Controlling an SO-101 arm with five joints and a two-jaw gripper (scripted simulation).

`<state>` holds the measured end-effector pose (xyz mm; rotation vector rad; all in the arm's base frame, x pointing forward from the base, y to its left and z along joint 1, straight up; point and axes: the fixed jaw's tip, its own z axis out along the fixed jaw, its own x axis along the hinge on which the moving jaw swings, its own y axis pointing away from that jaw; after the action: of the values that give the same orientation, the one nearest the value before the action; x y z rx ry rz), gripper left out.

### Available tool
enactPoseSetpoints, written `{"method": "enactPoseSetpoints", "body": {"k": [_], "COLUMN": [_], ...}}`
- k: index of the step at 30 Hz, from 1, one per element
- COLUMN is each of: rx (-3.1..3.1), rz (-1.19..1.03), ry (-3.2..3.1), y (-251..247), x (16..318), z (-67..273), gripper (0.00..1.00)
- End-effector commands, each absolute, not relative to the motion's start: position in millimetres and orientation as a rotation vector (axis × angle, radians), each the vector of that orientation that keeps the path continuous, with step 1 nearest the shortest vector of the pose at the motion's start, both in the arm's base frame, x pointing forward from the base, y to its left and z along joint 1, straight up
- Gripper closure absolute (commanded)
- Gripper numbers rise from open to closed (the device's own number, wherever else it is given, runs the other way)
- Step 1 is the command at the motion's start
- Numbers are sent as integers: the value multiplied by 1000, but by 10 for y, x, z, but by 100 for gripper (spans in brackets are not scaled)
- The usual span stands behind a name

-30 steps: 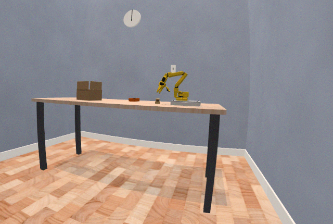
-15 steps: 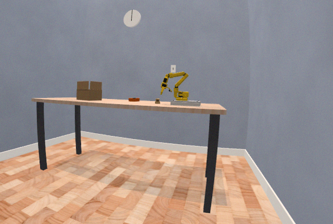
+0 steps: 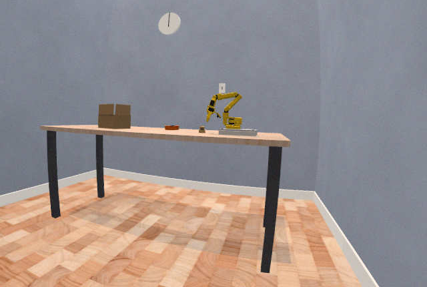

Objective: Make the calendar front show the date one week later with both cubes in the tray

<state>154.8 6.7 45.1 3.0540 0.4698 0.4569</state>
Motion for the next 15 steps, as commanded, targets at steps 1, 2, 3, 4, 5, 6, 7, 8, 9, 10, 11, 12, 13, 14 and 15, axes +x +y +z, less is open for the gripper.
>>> {"method": "enactPoseSetpoints", "body": {"k": [1, 2, 3, 4, 5, 6, 7, 8, 9, 10, 11, 12, 13, 14, 15], "rx": [3056, 3056, 3056, 3057, 3057, 3057, 3057, 3057, 3057, 3057, 3057, 3057, 3057, 3057, 3057], "rz": [426, 426, 426, 392, 392, 392, 392, 392, 392, 392, 392, 392, 392, 392, 392], "ry": [499, 499, 499, 527, 527, 527, 527, 527, 527, 527, 527, 527, 527, 527, 527], "y": [76, 76, 76, 83, 83, 83, 83, 83, 83, 83, 83, 83, 83, 83, 83], "x": [1503, 1503, 1503, 1458, 1458, 1458, 1458, 1458, 1458, 1458, 1458, 1458, 1458, 1458, 1458], "z": [424, 424, 424, 394, 394, 394, 394, 394, 394, 394, 394, 394, 394, 394, 394], "gripper": [70, 70, 70, 70, 70, 70, 70, 70, 70, 70, 70, 70, 70, 70, 70]}}
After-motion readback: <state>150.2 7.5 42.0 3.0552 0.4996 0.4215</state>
